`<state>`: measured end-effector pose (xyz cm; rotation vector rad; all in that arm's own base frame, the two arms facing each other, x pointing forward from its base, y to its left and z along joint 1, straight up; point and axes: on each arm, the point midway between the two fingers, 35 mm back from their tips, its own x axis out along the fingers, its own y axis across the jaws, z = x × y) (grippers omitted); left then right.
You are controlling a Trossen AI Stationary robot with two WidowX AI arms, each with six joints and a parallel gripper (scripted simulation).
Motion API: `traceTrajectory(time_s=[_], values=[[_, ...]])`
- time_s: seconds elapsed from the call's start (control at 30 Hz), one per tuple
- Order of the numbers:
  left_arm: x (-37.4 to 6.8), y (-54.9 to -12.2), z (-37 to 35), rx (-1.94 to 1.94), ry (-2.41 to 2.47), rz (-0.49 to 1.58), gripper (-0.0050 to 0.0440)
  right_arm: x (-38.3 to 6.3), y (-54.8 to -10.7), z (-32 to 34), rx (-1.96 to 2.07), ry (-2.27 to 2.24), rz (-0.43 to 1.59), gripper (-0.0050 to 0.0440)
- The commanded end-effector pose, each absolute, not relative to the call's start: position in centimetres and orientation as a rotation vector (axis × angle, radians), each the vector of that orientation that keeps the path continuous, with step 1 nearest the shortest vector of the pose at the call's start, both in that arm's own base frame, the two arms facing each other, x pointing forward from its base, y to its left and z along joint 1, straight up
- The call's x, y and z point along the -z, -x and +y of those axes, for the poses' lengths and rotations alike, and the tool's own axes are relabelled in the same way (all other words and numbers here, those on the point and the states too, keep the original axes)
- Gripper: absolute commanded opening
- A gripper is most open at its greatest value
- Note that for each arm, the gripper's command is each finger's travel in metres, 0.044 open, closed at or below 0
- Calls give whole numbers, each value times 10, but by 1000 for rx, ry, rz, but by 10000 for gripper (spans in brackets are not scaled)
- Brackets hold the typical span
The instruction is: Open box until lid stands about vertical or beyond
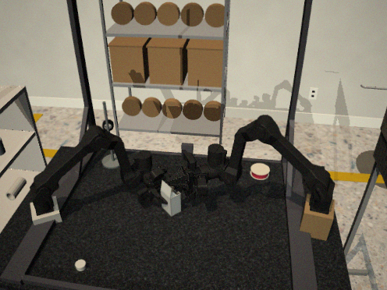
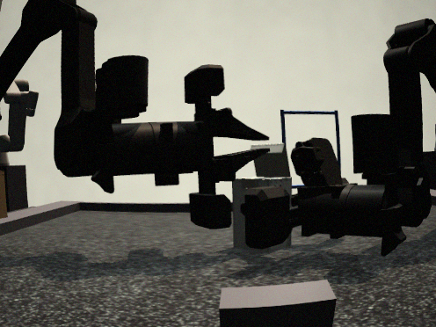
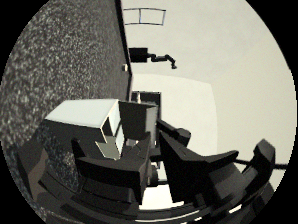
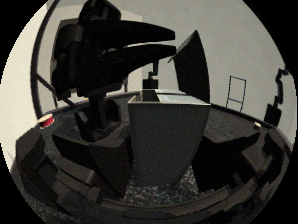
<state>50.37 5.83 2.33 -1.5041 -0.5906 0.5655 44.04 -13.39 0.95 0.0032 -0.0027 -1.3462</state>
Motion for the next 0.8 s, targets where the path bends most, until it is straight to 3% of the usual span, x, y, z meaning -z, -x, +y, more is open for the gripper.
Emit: traceTrajectory(time_s=[0.0,0.77], values=[[-33,-507,62,-558,1507,-603,50,-21,-445,-134,1342,-23,-27,224],[-35,-511,68,-558,1506,-603,50,-21,-445,-134,1342,-23,-27,224]])
